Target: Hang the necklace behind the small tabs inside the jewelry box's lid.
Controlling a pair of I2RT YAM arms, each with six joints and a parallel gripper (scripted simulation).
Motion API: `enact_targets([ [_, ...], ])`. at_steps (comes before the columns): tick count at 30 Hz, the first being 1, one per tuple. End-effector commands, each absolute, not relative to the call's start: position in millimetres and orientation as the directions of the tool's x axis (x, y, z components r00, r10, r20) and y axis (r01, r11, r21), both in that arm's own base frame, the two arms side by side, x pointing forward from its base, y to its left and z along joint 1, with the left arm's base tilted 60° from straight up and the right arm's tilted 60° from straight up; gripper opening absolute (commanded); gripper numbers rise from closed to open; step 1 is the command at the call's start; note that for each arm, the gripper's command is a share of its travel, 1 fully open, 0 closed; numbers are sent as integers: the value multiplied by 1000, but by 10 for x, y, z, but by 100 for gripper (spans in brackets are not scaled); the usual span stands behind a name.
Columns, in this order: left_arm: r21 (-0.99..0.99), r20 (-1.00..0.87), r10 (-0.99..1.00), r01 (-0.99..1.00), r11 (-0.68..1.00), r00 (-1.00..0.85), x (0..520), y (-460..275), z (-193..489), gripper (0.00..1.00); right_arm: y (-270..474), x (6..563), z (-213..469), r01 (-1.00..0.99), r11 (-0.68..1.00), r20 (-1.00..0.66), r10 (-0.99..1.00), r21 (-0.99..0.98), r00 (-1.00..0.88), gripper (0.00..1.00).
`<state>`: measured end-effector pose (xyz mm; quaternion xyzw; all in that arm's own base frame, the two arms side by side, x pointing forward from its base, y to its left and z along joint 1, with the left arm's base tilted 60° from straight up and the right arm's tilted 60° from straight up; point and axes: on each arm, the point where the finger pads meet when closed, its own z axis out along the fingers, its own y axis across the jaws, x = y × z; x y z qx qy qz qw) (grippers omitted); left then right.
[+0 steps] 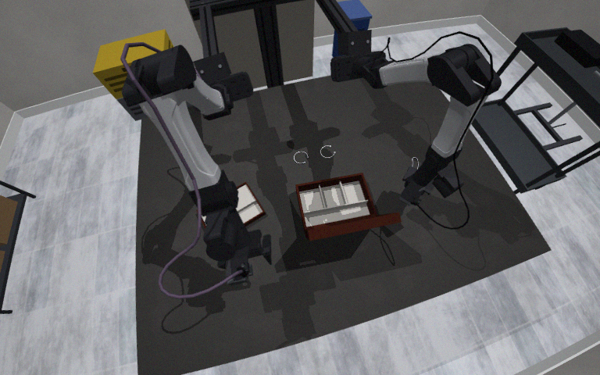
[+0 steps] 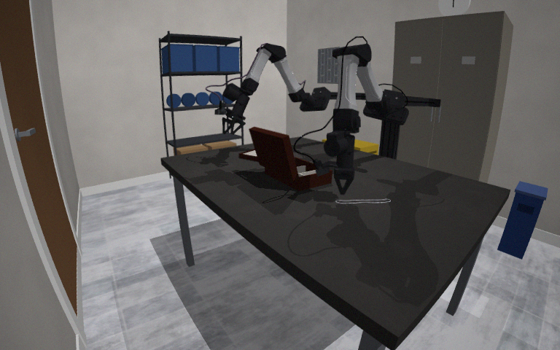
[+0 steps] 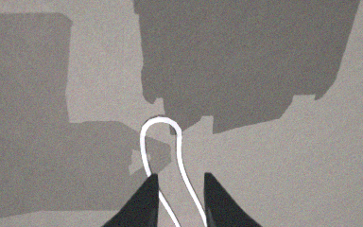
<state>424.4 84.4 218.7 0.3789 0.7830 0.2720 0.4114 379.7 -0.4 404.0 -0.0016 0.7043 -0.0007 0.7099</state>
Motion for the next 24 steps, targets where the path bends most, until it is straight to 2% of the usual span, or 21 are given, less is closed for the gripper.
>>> enact_targets([
  [1,749,-449,815,343,567,-366,4350,856,2270,25,10,3596,4369,-1,1000,-996,3,3,84,100],
  [24,755,-452,812,326,569,-370,4461,923,2233,25,10,3596,4369,-1,1000,-996,3,3,84,100],
])
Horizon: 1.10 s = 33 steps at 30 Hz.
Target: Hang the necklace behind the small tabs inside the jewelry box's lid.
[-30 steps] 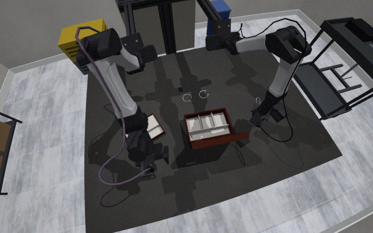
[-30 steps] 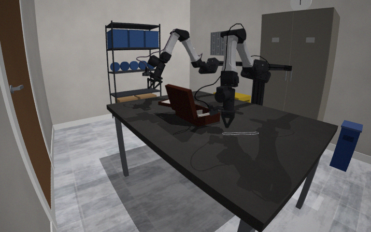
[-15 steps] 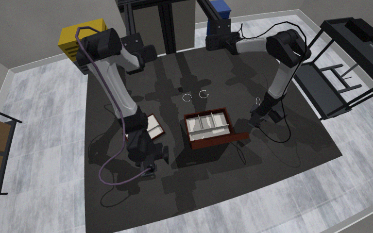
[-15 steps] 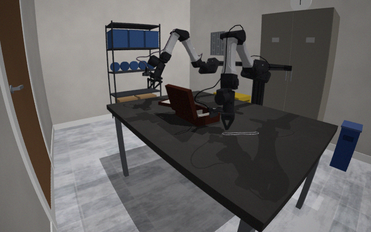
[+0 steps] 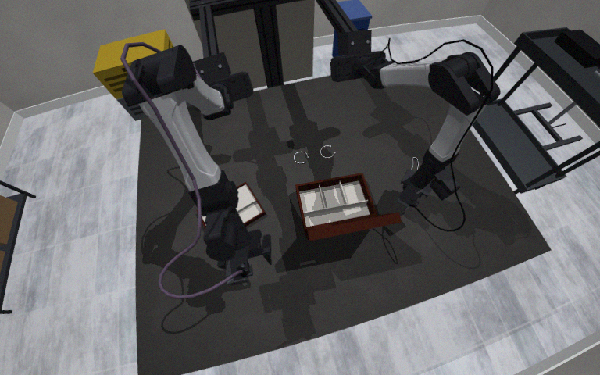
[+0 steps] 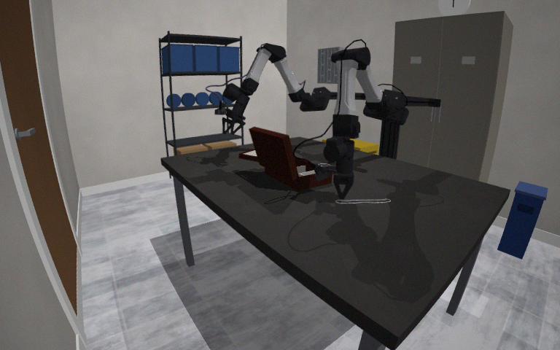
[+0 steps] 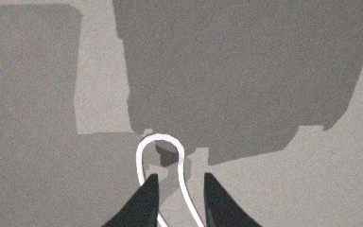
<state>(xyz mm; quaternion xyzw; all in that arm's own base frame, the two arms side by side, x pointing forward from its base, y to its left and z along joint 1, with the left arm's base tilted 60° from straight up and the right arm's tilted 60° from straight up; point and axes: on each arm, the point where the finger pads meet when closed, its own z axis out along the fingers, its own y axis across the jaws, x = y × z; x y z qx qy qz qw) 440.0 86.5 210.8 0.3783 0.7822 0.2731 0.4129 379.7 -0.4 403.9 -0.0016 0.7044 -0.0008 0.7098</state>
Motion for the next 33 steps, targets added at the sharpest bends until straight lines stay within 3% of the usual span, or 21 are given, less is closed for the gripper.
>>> enact_targets([
  [1,744,-448,810,346,572,-378,4508,917,2123,25,10,3596,4369,-1,1000,-996,3,3,84,100],
  [33,742,-449,811,349,572,-375,4548,904,2082,25,10,3596,4369,-1,1000,-996,3,3,84,100],
])
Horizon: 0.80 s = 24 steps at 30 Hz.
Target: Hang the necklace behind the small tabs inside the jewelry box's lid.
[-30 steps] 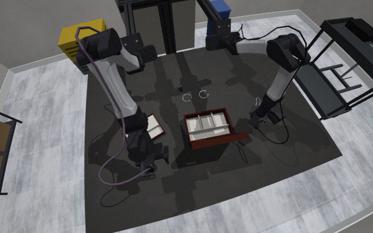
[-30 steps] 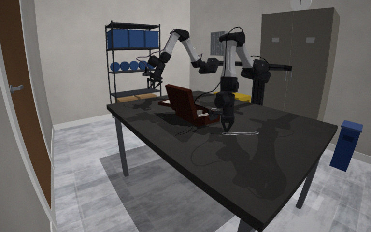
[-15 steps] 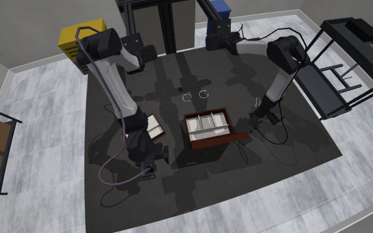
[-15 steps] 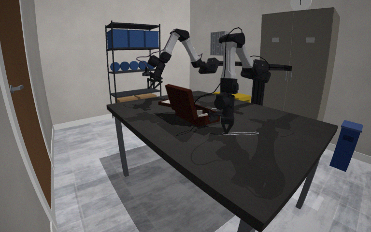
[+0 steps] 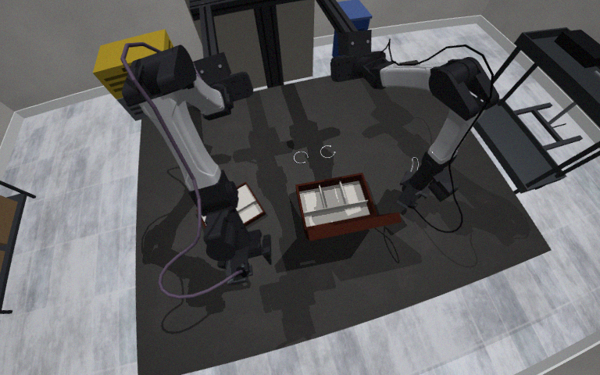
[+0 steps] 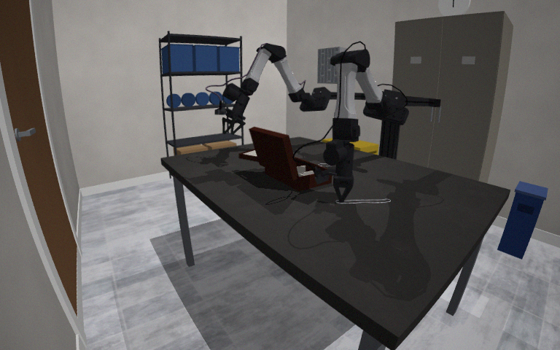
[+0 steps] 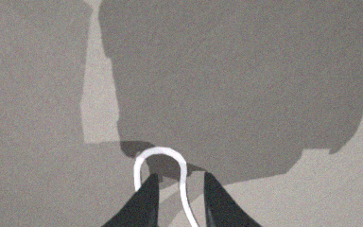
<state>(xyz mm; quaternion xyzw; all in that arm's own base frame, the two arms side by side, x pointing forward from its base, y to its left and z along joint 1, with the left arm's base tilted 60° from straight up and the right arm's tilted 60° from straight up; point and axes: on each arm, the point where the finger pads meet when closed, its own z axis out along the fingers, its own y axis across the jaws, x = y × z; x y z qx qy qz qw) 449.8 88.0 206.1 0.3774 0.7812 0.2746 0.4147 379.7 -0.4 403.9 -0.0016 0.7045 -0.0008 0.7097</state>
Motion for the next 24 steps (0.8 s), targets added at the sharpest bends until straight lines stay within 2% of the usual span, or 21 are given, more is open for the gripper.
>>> enact_targets([
  [1,741,-448,810,351,573,-377,4575,909,2047,25,10,3596,4369,-1,1000,-996,3,3,84,100],
  [9,752,-451,814,336,567,-365,4574,892,2154,25,10,3596,4369,-1,1000,-996,3,3,84,100],
  [10,741,-447,811,352,572,-377,4553,905,2060,3,10,3596,4369,-1,1000,-996,3,3,84,100],
  [24,740,-447,811,353,572,-377,4551,904,2055,3,10,3596,4369,-1,1000,-996,3,3,84,100],
])
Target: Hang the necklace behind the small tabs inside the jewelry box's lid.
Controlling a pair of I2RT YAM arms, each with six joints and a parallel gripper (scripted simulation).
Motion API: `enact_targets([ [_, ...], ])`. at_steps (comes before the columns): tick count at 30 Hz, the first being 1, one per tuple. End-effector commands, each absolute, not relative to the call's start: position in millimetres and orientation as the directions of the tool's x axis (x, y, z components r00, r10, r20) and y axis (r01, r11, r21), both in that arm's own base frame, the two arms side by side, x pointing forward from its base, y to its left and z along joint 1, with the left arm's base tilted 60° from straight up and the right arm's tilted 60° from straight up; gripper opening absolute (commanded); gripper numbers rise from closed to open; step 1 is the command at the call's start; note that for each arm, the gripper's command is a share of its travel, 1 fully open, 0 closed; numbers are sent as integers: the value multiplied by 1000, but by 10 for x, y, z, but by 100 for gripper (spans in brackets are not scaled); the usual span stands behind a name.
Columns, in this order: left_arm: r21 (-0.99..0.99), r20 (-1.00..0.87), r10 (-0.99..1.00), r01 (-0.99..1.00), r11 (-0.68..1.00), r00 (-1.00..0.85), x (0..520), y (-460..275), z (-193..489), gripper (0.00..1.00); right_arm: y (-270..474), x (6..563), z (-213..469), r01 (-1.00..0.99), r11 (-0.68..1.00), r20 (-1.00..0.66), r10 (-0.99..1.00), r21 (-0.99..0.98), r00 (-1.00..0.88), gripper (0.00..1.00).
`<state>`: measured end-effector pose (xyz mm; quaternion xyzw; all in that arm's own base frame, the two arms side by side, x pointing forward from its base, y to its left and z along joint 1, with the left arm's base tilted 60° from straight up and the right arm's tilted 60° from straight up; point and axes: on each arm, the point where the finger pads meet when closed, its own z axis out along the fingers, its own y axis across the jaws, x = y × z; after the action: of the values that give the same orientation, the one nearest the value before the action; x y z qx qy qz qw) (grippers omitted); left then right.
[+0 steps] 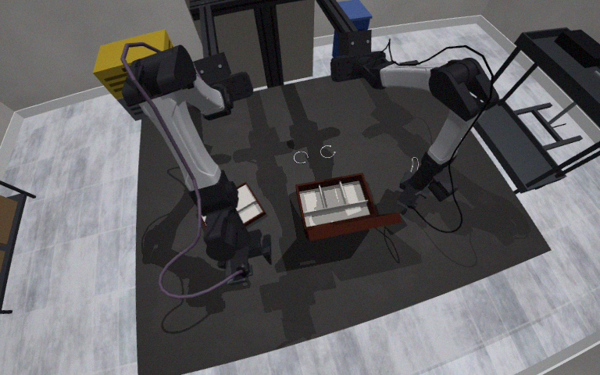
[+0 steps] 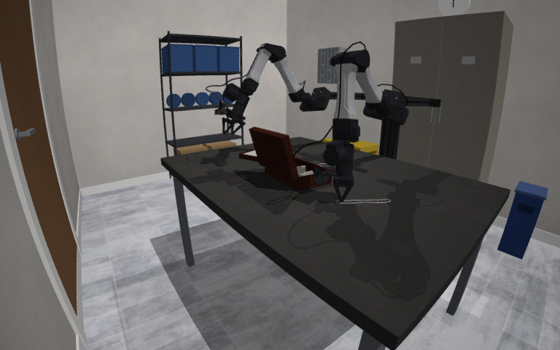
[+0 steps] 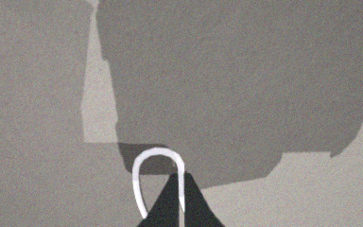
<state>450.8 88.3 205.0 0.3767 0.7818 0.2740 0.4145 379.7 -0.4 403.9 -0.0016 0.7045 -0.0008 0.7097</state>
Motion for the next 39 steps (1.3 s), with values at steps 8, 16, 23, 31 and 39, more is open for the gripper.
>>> enact_targets([
  [8,740,-447,811,353,572,-377,4551,904,2055,3,10,3596,4369,-1,1000,-996,3,3,84,100],
  [16,740,-447,811,353,572,-377,4551,904,2055,3,10,3596,4369,-1,1000,-996,3,3,84,100],
  [23,740,-447,811,353,572,-377,4551,904,2055,3,10,3596,4369,-1,1000,-996,3,3,84,100],
  [31,740,-447,811,353,572,-377,4551,904,2055,3,10,3596,4369,-1,1000,-996,3,3,84,100],
  [39,753,-450,814,335,567,-367,4379,902,2227,3,10,3596,4369,-1,1000,-996,3,3,84,100],
])
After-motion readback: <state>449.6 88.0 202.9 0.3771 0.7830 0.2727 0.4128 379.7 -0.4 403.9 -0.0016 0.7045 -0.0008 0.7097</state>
